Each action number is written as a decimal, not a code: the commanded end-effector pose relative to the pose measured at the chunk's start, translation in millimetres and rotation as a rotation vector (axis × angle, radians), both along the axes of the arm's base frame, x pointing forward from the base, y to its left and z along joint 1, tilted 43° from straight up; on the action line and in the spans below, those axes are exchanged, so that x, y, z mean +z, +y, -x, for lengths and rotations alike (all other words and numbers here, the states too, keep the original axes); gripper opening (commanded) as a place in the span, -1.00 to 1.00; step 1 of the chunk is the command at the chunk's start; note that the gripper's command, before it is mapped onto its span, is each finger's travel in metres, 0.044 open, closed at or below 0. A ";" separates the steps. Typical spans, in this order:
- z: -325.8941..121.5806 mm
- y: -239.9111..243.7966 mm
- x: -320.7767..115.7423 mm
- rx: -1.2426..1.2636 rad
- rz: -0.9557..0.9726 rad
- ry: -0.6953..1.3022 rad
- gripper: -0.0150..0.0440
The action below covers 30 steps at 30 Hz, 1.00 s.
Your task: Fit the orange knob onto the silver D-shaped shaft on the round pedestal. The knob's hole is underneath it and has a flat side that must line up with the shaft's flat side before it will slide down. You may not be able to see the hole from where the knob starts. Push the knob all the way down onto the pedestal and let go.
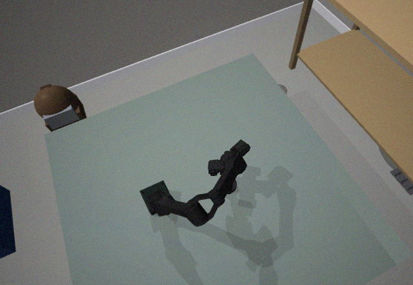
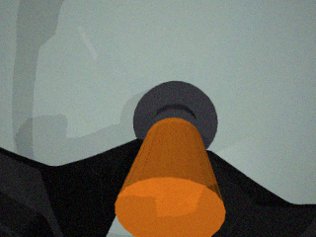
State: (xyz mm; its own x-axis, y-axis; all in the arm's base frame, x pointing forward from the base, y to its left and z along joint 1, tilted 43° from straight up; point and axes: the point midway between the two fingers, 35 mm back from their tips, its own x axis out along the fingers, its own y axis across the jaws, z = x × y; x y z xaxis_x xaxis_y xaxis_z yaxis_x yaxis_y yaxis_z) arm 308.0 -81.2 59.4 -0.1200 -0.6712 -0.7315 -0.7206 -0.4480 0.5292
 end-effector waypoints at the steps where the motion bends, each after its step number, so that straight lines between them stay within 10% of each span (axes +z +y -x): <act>1: -3.3 1.5 3.1 0.057 -0.008 0.042 -0.49; 30: -6.0 -1.8 0.1 0.148 -0.022 0.125 -0.49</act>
